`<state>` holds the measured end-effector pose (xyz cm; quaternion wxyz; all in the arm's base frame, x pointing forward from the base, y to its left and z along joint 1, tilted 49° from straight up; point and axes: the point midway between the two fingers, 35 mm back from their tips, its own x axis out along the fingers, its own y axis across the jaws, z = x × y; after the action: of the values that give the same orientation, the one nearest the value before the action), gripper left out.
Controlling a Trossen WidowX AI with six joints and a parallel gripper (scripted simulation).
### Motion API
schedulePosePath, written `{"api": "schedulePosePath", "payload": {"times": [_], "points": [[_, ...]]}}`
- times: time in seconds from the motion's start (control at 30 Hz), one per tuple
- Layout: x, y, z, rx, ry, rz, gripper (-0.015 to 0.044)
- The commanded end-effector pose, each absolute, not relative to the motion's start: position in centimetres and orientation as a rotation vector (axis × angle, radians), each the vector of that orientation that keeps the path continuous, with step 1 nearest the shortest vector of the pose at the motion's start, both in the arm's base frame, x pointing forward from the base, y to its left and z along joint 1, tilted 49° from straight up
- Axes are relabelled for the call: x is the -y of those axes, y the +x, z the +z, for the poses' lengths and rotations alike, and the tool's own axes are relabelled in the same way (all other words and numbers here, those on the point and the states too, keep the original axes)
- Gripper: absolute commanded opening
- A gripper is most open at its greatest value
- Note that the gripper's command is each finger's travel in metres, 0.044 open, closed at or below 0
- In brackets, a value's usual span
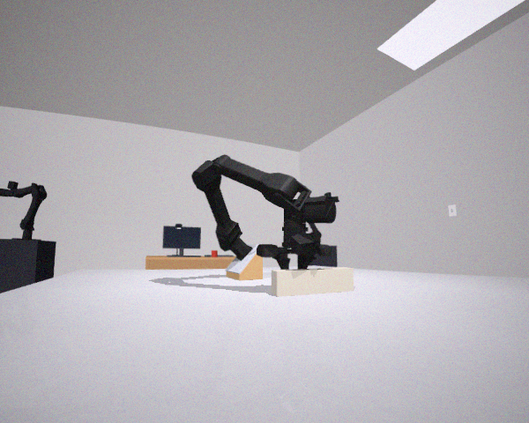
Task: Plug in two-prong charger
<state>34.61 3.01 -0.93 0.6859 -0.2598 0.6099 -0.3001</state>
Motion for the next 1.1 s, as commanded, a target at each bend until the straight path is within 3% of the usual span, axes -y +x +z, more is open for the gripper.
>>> {"api": "schedulePosePath", "payload": {"times": [0.0, 1.07], "points": [[-2.86, 35.22, -0.85, -1.340, -0.568, -0.679, 0.0000], [-3.15, 35.20, -0.57, -1.340, -0.568, -0.679, 0.0000]]}}
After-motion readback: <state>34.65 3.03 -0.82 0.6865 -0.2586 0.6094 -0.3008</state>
